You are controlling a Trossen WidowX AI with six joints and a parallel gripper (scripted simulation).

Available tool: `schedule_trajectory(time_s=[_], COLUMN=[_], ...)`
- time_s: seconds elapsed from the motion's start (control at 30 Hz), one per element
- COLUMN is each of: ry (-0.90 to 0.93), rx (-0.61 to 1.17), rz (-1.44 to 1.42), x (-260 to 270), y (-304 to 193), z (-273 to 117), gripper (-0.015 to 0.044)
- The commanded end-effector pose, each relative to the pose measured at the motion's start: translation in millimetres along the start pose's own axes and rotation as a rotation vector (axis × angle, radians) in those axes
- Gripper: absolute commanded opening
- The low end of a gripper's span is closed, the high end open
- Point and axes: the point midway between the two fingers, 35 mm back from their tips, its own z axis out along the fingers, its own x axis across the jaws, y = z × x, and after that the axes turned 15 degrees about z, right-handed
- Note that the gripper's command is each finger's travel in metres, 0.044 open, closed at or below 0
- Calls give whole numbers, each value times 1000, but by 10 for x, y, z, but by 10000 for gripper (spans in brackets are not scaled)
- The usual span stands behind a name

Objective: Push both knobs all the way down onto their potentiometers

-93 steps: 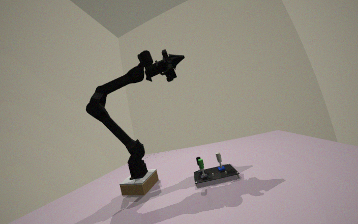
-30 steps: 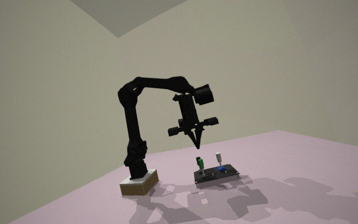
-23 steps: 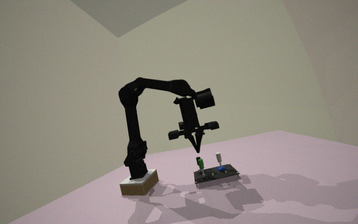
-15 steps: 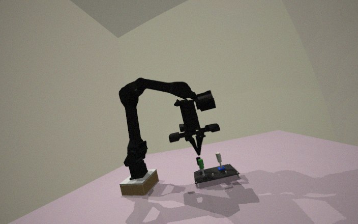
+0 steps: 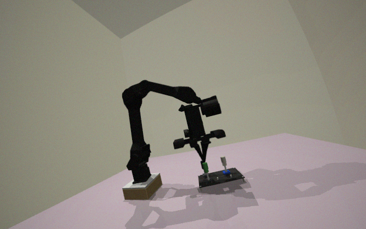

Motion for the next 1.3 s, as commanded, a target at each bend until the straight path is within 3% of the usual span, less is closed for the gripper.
schedule_trajectory(time_s=[0.0,1.27], ry=[-2,-2], rx=[-3,-3], rz=[1,1], x=[-5,-5], y=[4,5], z=[10,62], gripper=[0,0])
